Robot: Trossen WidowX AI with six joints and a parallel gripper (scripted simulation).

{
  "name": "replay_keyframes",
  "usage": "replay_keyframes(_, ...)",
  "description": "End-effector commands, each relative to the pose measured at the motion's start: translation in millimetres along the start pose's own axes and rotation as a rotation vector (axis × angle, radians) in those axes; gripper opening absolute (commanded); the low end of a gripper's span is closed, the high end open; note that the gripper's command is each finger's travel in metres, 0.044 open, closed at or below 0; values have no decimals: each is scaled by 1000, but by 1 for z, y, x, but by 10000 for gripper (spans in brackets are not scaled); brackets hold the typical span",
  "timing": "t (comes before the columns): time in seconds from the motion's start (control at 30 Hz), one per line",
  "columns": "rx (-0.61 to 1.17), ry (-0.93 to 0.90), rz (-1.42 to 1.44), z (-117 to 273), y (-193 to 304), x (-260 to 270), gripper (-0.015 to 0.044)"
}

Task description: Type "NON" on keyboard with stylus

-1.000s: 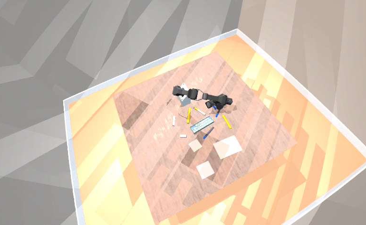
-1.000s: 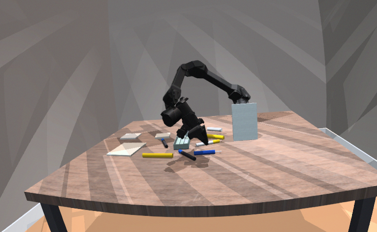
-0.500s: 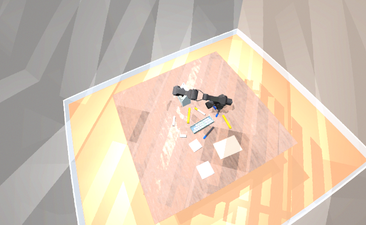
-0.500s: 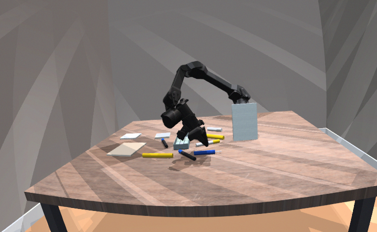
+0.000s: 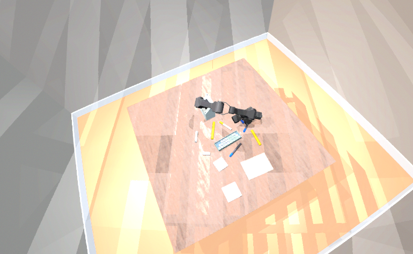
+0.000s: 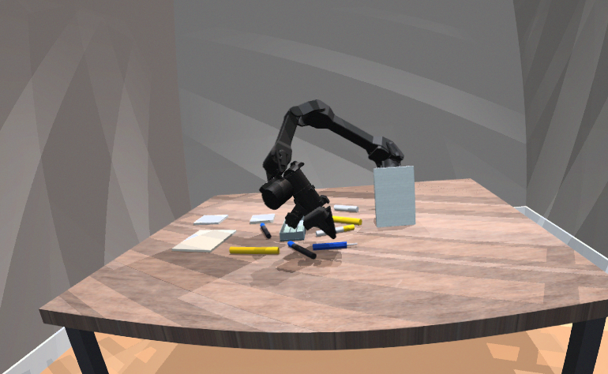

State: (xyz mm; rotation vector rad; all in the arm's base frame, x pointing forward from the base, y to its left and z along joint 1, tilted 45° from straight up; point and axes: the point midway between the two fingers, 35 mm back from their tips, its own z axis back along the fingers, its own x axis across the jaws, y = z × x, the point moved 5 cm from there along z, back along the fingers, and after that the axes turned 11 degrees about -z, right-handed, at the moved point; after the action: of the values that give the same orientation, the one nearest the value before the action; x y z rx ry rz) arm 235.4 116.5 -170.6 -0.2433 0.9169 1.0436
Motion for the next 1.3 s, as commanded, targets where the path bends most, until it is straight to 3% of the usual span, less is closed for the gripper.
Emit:
replay_keyframes(0.0,0,9,4,-4,-1,0,150)
replay_keyframes(1.27,-1,9,4,-19,-9,1,150)
